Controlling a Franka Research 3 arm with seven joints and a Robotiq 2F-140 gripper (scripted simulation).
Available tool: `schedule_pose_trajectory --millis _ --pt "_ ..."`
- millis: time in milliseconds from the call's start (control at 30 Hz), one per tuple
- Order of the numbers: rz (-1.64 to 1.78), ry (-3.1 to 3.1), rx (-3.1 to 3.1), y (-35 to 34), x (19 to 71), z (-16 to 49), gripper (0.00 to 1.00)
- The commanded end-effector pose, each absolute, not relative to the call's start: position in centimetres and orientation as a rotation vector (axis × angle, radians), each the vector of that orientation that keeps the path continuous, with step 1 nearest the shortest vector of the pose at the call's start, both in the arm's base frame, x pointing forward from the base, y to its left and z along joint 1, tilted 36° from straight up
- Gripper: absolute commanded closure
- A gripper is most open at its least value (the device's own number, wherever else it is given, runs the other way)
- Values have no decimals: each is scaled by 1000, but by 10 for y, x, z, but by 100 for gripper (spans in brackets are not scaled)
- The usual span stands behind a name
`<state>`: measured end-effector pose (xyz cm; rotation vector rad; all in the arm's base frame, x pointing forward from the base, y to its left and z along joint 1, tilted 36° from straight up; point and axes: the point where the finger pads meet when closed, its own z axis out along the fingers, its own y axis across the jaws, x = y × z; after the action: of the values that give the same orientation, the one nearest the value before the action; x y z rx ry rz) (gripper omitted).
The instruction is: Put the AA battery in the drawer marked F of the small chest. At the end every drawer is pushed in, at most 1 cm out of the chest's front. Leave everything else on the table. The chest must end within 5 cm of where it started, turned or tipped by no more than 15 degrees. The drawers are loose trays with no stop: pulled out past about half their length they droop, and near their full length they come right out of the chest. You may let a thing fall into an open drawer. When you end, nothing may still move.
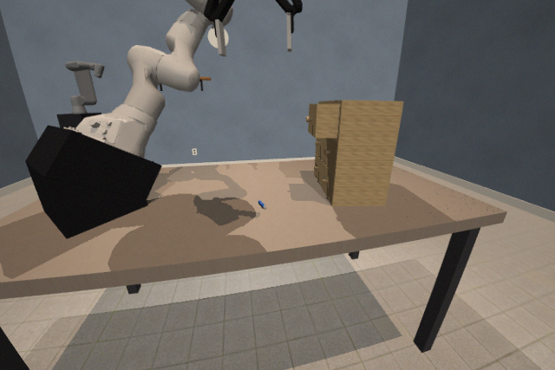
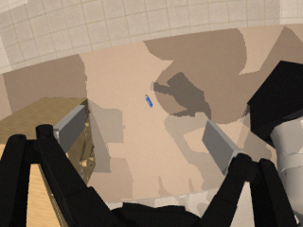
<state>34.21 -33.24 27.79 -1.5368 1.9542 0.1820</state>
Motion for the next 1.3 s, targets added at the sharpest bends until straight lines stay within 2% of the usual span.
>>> schedule_pose_trajectory --millis 0,1267 --pt "200 2002 -1494 -335 342 278 0" --pt "260 2113 -1350 -349 337 265 0"
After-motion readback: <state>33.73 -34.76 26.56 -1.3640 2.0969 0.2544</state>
